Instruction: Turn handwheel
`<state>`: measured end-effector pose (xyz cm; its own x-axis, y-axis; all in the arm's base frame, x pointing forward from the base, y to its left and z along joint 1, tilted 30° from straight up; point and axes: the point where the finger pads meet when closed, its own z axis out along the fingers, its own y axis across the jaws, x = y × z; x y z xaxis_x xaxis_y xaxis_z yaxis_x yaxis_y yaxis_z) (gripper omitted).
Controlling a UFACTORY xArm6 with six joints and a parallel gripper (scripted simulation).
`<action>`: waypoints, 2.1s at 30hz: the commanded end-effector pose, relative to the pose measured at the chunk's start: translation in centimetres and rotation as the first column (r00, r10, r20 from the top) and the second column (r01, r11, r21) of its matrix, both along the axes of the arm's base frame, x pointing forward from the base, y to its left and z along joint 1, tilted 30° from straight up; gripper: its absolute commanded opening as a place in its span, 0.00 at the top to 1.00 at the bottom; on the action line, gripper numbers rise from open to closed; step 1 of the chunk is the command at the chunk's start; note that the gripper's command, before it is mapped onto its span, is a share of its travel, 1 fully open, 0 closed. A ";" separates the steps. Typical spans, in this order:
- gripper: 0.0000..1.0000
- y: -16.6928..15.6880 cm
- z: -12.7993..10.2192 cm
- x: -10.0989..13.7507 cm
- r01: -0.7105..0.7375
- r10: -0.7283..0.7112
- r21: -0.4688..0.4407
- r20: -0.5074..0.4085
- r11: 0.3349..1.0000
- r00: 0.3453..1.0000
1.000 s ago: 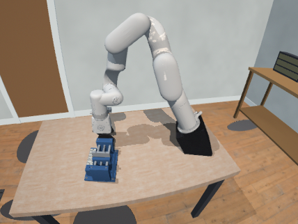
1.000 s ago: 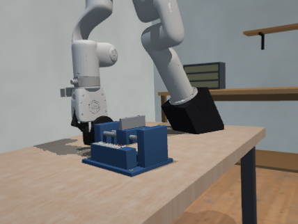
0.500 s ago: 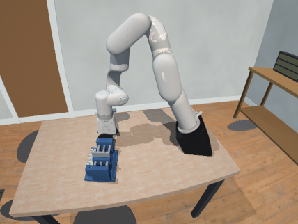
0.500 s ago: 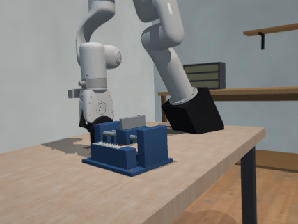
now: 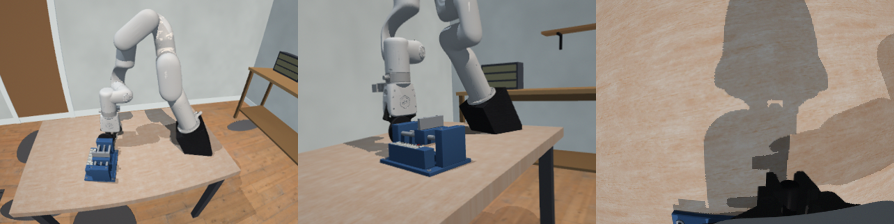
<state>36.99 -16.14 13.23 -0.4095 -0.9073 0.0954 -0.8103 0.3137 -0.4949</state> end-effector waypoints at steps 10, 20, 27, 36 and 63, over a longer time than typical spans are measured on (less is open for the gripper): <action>0.94 0.5 1.1 -0.8 -0.001 0.001 0.001 0.000 1.000 1.000; 0.94 0.7 2.3 -1.0 -0.001 0.001 0.001 0.000 1.000 1.000; 0.94 0.7 3.6 -0.8 -0.001 0.001 0.001 0.000 1.000 1.000; 0.94 0.5 4.8 0.0 -0.001 0.001 0.001 0.000 1.000 1.000; 0.94 -0.7 5.3 2.8 -0.001 0.001 0.001 0.000 1.000 1.000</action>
